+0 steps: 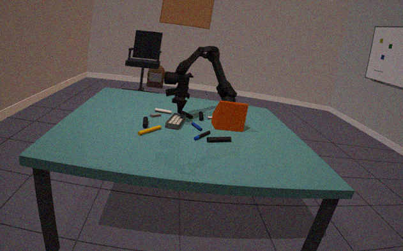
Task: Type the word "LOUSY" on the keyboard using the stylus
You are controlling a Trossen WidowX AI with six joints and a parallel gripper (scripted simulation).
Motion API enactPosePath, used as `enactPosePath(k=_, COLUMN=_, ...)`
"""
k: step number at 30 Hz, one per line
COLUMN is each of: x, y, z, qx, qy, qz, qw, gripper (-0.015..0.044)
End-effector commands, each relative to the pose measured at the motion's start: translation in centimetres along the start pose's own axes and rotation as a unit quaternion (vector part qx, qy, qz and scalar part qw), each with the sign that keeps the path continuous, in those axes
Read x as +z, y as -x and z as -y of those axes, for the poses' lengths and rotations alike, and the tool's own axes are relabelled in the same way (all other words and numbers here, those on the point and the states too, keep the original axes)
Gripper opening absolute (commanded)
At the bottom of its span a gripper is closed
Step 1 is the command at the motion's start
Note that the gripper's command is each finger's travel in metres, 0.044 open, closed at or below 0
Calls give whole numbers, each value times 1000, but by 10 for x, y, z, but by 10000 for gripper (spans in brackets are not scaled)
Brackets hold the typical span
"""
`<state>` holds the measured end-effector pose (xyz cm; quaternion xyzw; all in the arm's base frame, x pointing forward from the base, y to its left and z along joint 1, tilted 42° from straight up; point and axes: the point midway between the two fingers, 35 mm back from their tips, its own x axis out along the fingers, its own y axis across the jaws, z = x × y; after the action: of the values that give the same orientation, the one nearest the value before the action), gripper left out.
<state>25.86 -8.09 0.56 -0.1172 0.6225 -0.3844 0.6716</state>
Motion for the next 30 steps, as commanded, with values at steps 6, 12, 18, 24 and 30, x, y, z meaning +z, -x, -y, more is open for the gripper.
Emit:
enactPosePath(k=6, x=-28, y=1, z=-24, qx=0, qy=1, qz=3, qw=1000, gripper=0)
enactPosePath(k=12, x=-30, y=1, z=-25, qx=0, qy=1, qz=3, qw=1000, gripper=0)
enactPosePath(k=18, x=-30, y=1, z=-25, qx=0, qy=1, qz=3, qw=1000, gripper=0)
enactPosePath(k=24, x=-28, y=2, z=-83, qx=3, qy=0, qz=3, qw=1000, gripper=0)
enactPosePath(k=30, x=-30, y=2, z=-102, qx=3, qy=0, qz=3, qw=1000, gripper=0)
